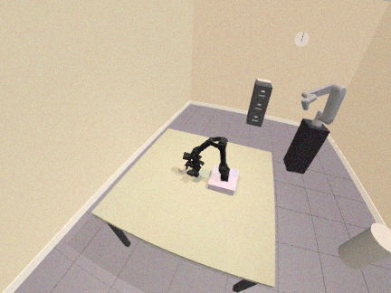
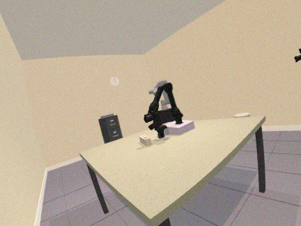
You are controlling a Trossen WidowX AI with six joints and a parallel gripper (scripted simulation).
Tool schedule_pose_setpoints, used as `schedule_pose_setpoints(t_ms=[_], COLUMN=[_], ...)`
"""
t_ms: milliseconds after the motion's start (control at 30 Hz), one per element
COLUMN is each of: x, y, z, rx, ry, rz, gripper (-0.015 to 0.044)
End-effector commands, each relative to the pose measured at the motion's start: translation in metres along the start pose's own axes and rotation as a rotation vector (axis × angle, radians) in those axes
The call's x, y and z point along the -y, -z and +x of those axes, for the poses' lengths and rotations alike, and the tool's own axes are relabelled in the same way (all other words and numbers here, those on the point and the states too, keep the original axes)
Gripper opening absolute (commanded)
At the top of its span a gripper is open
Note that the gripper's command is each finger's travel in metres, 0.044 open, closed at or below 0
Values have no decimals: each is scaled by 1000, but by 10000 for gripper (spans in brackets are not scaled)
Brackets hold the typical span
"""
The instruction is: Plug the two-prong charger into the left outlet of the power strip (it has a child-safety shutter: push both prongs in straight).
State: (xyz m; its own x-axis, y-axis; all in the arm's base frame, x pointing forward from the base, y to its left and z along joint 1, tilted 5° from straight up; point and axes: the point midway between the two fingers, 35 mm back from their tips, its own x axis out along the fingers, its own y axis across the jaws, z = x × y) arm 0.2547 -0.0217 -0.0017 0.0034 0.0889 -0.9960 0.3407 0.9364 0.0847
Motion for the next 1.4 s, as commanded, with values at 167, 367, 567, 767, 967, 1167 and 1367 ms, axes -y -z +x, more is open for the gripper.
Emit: schedule_pose_setpoints(t_ms=[167, 367, 567, 767, 967, 1167, 1367], x=[10, 11, 12, 14, 15, 17, 18], y=[-8, -15, -22, -29, -36, -44, -51], z=[7, 6, 6, 6, 6, 6, 6], rx=[-3, -2, -1, -1, 0, 1, 1], ry=[-7, -7, -7, -7, -7, -8, -8], rz=[30, 33, 36, 39, 42, 46, 49], gripper=[0, 0, 0, 0, 0, 0, 0])
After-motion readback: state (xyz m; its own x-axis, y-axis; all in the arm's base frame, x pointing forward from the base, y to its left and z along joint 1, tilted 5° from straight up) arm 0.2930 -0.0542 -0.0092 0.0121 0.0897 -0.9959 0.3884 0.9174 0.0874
